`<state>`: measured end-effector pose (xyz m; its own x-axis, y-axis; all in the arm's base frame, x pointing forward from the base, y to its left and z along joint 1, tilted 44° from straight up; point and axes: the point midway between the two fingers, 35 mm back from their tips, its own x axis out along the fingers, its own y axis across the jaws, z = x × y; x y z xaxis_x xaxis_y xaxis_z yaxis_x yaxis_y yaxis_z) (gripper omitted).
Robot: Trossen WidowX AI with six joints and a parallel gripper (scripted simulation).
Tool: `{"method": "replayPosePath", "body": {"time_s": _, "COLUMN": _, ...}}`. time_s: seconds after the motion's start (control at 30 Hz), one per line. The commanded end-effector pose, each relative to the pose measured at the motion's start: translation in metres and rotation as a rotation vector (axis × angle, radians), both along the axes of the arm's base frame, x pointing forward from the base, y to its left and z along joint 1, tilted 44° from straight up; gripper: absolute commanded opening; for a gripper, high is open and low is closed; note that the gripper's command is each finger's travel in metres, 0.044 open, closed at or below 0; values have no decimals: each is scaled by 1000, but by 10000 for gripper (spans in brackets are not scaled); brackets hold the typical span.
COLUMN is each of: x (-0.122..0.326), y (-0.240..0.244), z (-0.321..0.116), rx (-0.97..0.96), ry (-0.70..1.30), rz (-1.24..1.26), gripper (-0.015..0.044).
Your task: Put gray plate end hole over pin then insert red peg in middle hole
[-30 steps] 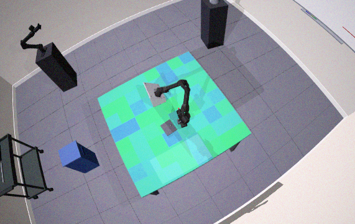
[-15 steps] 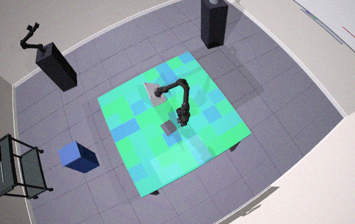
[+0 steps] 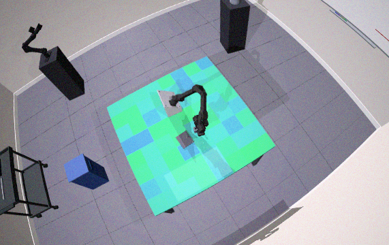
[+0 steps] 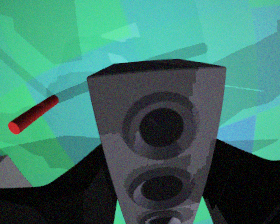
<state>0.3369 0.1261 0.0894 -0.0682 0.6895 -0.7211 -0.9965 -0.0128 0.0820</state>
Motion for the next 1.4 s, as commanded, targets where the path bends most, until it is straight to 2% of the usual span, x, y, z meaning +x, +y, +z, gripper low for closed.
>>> {"method": "replayPosePath", "body": {"time_s": 0.0, "x": 2, "y": -10, "z": 12, "rx": 0, "ry": -14, "rz": -3, "gripper": 0}}
{"method": "replayPosePath", "body": {"time_s": 0.47, "x": -2, "y": -30, "z": 36, "rx": 8, "ry": -12, "rz": 3, "gripper": 0}}
{"method": "replayPosePath", "body": {"time_s": 1.37, "x": 19, "y": -56, "z": -44, "rx": 26, "ry": -250, "rz": 249, "gripper": 0}}
